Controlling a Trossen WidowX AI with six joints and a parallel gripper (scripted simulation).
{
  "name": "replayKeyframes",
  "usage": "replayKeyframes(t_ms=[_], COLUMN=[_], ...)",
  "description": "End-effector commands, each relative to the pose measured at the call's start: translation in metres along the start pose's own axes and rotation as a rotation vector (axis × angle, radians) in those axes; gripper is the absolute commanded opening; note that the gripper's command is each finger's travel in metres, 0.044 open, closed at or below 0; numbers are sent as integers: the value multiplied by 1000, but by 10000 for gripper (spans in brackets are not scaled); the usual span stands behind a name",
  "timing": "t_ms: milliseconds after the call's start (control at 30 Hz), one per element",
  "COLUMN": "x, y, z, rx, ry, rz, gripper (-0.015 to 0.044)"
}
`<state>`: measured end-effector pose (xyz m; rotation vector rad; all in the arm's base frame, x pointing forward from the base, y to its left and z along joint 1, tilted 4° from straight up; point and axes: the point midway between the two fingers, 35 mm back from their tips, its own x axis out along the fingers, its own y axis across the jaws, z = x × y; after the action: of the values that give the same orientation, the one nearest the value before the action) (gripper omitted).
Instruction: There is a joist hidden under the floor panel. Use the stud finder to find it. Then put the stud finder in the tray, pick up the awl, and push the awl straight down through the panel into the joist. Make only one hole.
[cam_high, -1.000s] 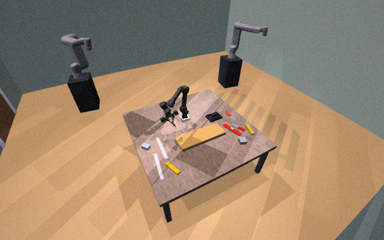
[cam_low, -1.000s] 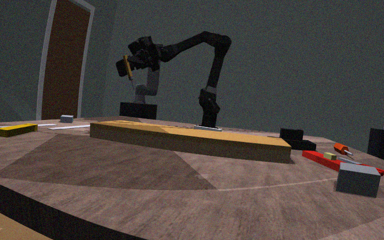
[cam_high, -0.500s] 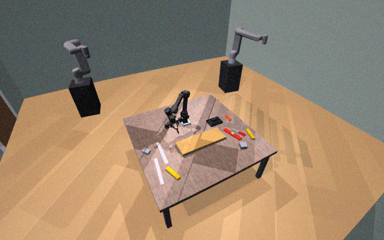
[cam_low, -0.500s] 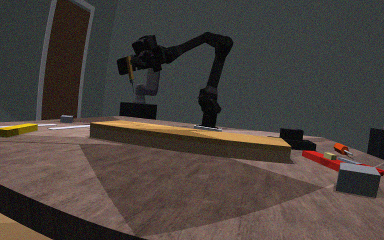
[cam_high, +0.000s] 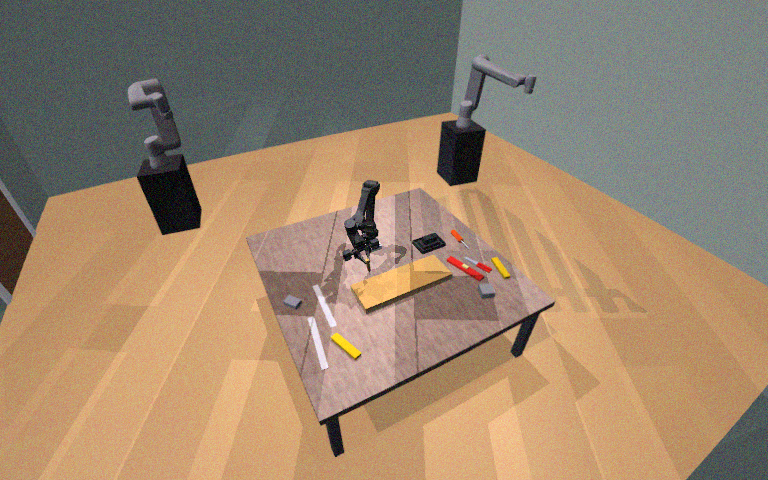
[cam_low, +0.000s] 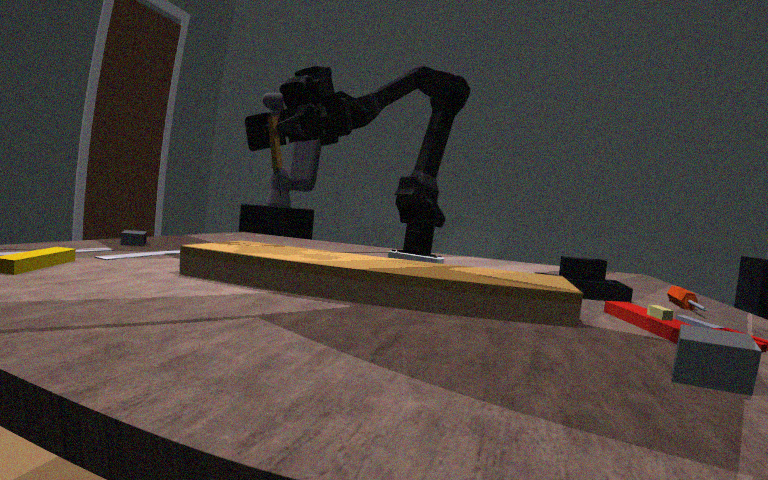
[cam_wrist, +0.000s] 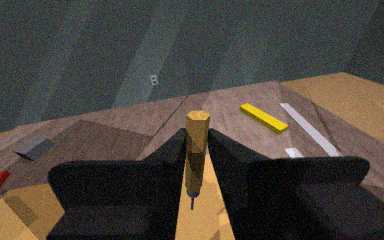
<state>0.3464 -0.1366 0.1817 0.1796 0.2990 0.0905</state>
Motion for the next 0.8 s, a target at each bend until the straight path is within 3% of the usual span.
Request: replayKeyframes(t_ms=[0, 767], x=[7, 37], y=[14, 107], z=[0, -20], rx=[-22, -120], ry=[-6, -32], rz=[-1, 13], gripper=[0, 0])
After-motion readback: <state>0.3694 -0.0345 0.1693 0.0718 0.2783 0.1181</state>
